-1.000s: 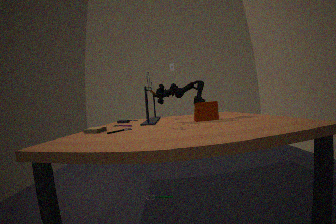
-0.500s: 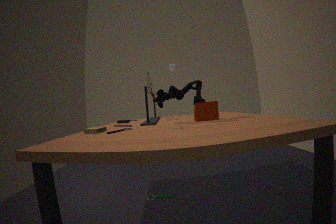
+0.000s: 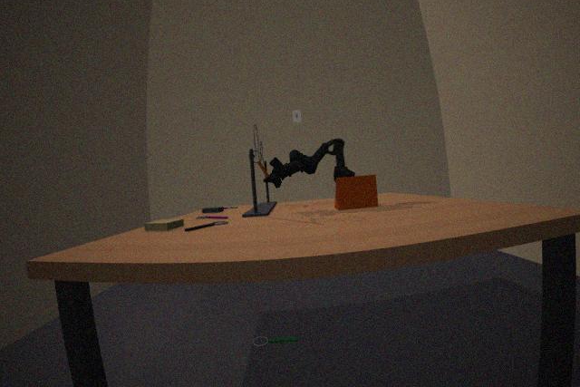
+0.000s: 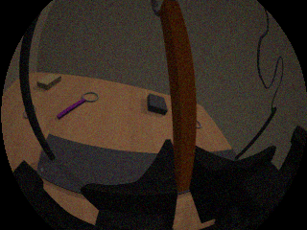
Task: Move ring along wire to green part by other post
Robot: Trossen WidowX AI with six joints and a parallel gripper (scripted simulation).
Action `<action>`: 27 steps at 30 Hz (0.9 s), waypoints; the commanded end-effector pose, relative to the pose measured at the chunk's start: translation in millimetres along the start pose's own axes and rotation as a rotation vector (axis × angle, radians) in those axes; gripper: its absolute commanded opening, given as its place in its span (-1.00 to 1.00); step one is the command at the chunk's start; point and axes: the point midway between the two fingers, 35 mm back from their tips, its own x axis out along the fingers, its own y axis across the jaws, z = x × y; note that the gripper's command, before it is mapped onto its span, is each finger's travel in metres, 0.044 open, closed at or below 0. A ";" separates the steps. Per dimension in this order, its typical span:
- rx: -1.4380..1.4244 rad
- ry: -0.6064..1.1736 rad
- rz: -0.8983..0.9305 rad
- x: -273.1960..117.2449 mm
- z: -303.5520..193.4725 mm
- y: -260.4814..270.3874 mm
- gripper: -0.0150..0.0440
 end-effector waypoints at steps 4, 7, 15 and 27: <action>0.140 0.021 0.066 -5.0 1.4 27.3 -1.00; 0.187 0.027 0.086 -6.9 3.1 35.9 -1.00; 0.282 0.040 0.128 -11.8 8.5 54.8 -1.00; 0.351 0.048 0.159 -17.6 15.9 74.4 -1.00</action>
